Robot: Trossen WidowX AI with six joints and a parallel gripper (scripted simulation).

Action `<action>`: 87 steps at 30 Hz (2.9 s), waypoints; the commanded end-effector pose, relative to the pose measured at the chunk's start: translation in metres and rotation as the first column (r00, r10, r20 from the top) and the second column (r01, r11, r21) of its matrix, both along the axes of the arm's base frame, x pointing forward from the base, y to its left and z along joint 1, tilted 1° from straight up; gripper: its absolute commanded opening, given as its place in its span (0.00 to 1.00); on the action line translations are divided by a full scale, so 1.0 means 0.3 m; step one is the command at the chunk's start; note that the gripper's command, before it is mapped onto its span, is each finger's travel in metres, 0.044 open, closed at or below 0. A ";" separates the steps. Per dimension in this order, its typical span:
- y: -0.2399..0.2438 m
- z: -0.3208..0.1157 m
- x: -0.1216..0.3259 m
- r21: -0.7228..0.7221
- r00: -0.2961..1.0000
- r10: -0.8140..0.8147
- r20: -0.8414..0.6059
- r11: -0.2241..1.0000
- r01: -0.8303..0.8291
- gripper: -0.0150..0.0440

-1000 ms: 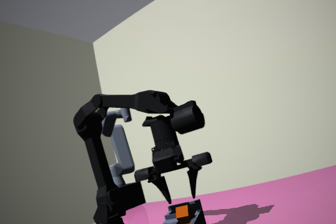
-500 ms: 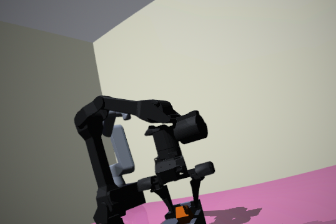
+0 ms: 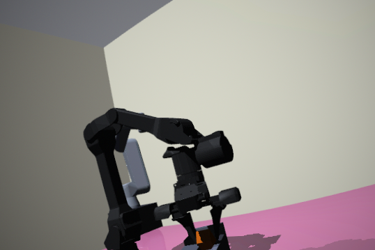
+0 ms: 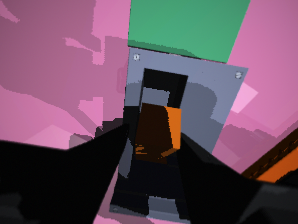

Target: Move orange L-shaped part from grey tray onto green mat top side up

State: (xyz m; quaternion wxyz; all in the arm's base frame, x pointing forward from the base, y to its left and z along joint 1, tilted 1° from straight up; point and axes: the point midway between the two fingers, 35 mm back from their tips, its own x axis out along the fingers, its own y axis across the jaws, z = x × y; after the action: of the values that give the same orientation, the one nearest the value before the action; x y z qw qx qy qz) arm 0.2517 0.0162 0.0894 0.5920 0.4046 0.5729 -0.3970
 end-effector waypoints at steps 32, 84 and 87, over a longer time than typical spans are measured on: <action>0.000 0.066 -0.002 -0.002 1.000 -0.002 -0.001 1.000 0.002 0.25; -0.011 0.293 -0.006 -0.003 1.000 -0.003 -0.001 1.000 0.003 0.25; -0.038 0.290 0.003 -0.004 1.000 -0.003 -0.001 1.000 0.003 0.25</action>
State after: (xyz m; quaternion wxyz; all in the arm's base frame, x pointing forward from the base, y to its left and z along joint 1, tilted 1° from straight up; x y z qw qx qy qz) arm 0.2500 0.0111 0.1757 0.5914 0.4036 0.5717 -0.4006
